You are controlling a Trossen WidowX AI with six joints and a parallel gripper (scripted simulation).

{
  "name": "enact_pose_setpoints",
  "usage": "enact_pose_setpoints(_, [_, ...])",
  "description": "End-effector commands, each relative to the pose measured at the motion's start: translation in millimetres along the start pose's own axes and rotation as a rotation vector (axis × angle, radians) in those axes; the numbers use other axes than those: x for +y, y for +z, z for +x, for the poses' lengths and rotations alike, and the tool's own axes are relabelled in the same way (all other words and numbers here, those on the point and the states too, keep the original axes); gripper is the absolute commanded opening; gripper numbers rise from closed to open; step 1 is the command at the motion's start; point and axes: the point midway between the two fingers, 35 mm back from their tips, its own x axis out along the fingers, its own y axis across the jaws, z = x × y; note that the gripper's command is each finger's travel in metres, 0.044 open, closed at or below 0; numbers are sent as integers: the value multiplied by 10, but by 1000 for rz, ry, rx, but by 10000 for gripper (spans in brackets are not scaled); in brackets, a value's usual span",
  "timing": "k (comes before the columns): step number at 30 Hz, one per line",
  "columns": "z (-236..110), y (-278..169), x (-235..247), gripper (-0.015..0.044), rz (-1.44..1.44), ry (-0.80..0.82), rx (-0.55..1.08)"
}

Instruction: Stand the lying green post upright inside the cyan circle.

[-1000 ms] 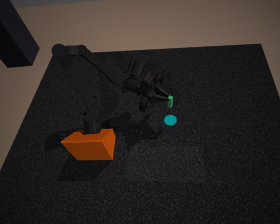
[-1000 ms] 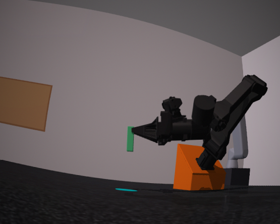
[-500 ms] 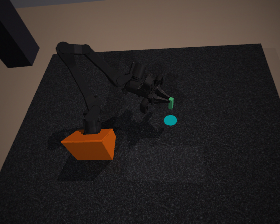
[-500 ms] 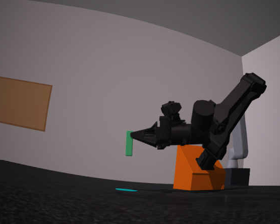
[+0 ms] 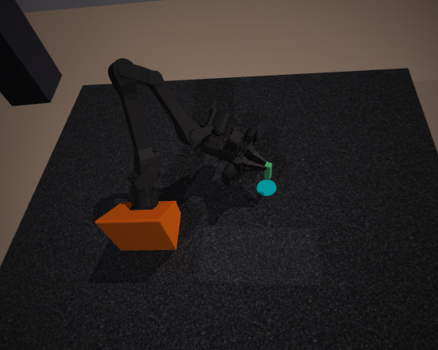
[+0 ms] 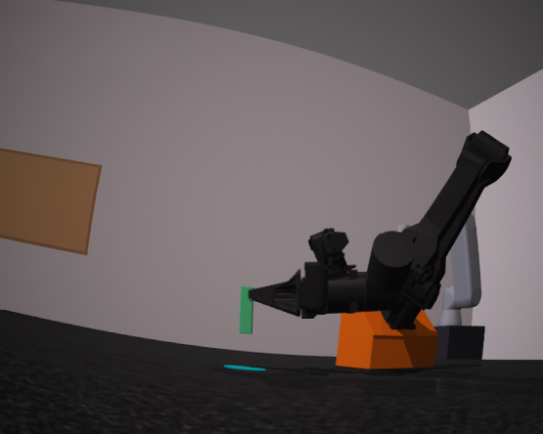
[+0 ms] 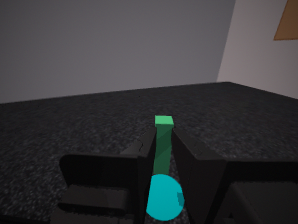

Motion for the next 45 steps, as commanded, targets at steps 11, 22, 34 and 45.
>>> enact_pose_setpoints(11, [-3,-357,-54,23,1,0,-4])
enact_pose_setpoints(22, [13,-492,-53,23,-3,1,1])
enact_pose_setpoints(34, [13,-492,-53,206,-3,1,1])
enact_pose_setpoints(45, [16,-418,-41,400,-2,0,2])
